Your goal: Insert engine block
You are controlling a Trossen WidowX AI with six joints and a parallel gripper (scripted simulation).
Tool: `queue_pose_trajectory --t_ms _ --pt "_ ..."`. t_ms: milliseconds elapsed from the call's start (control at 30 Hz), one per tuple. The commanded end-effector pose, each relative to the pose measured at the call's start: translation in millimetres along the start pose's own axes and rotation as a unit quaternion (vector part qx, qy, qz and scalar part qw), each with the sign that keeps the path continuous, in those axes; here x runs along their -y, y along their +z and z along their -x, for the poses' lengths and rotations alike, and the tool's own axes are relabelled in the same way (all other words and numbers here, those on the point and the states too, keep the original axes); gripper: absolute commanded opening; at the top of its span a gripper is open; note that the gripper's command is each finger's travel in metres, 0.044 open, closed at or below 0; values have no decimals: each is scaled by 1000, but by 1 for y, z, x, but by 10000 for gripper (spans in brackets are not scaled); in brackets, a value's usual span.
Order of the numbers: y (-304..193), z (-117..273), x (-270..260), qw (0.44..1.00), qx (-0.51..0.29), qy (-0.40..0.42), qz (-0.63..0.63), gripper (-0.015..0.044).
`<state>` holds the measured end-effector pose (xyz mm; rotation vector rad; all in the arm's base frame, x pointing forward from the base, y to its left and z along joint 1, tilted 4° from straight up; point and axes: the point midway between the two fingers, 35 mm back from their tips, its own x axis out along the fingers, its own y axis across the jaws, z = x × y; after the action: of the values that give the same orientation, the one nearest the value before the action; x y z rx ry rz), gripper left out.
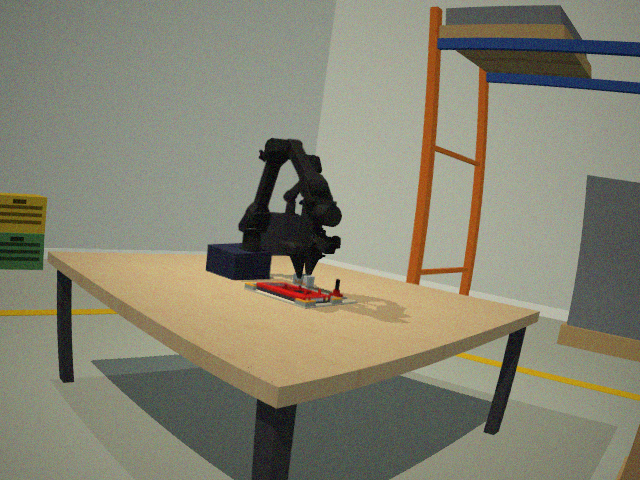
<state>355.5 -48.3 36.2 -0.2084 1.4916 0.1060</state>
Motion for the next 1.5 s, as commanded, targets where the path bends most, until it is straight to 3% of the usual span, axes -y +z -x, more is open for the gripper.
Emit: queue_pose_trajectory --t_ms 0,500,1000,1467 --pt "0 0 0 1000 1 1 10 160" --pt "0 -1 -1 991 1 2 -133 160" --pt "0 -2 0 1000 1 1 21 160" --pt "0 -2 0 993 1 2 -119 160"
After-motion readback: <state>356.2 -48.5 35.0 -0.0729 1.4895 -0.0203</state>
